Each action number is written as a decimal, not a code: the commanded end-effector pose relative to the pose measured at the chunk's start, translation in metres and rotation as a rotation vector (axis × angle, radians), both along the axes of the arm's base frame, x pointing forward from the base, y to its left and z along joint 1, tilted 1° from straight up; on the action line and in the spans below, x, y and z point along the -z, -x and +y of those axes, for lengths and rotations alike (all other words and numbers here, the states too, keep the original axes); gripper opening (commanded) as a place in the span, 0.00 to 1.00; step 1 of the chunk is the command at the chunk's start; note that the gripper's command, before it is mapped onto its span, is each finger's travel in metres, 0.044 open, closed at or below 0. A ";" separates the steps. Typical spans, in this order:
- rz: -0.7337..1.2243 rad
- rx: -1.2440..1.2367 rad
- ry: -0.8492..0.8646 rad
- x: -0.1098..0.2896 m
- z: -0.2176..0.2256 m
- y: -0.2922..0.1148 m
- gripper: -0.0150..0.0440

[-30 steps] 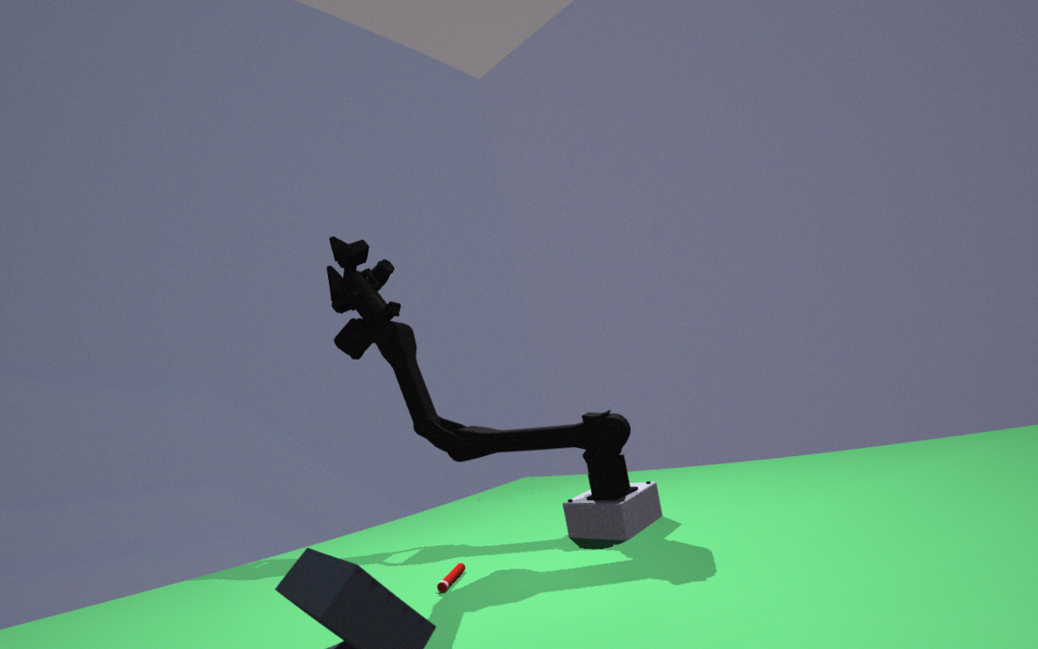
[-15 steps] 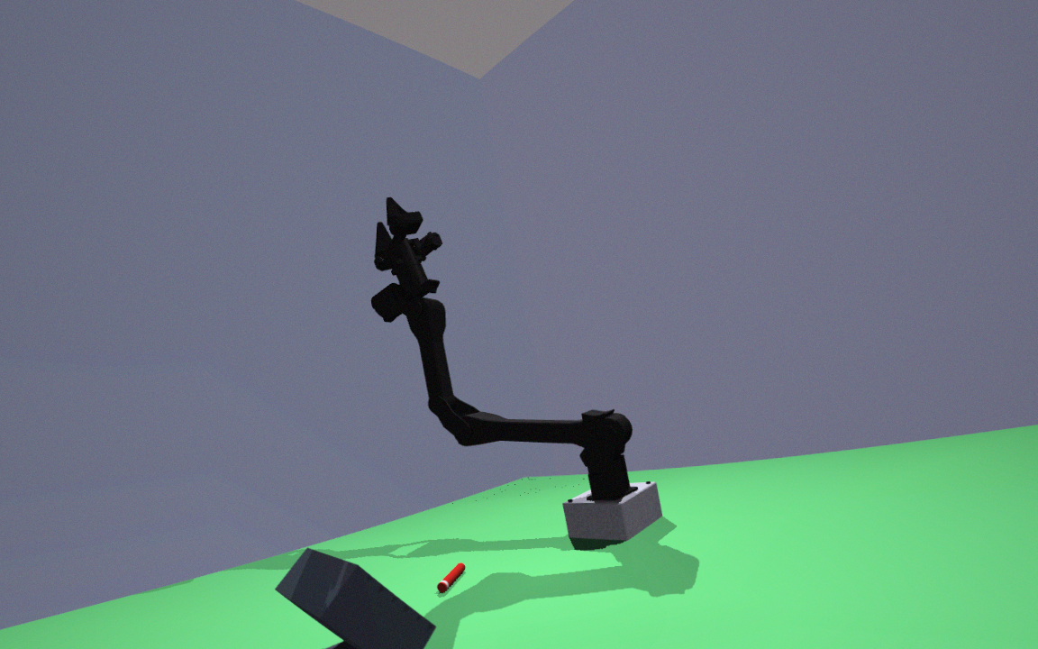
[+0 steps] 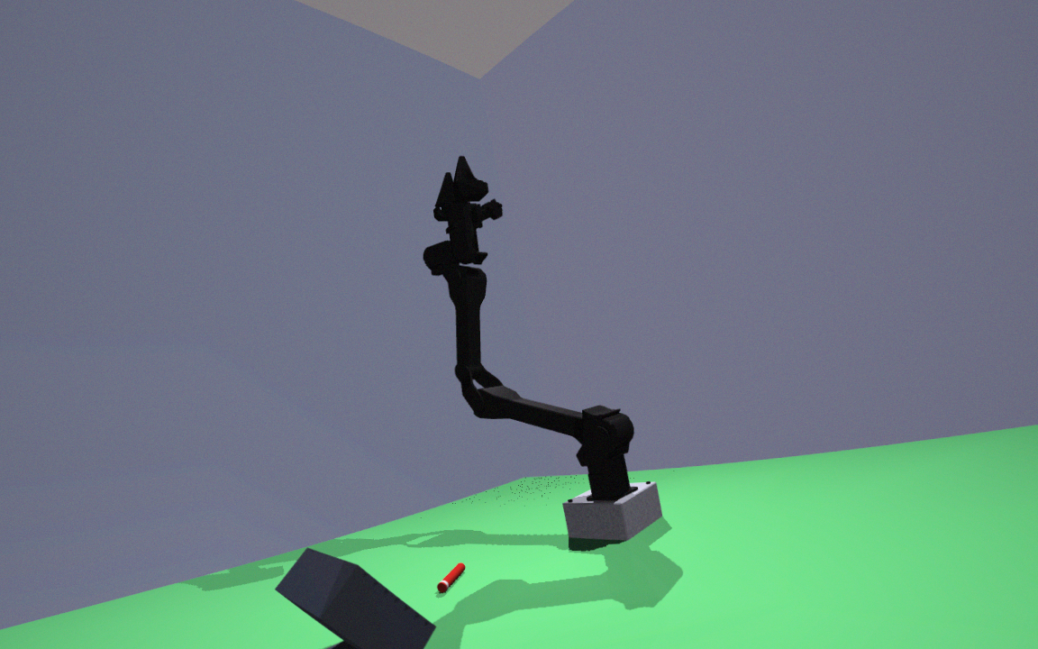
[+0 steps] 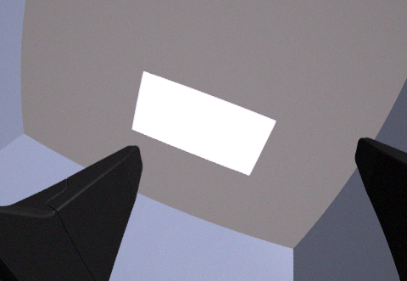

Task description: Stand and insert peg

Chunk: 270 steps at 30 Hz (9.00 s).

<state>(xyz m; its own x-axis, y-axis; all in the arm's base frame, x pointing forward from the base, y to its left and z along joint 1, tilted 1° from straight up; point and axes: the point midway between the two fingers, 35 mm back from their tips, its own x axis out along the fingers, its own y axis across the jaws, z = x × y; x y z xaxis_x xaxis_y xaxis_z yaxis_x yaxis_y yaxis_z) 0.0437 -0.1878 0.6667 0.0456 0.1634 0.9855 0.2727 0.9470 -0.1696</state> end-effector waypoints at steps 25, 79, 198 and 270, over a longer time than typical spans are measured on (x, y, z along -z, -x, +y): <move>0.170 0.204 0.629 0.018 0.257 0.010 1.00; 1.472 0.500 1.201 0.315 0.346 -0.288 1.00; 3.113 0.381 0.569 0.678 0.103 -0.252 0.44; 2.727 0.039 0.456 0.651 0.088 -0.231 0.34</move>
<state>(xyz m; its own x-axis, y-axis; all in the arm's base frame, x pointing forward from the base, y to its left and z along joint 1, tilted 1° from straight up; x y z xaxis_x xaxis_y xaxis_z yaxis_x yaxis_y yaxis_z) 0.2755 -0.0992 0.0125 0.2441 0.1629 -0.9560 -0.5916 0.8061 -0.0138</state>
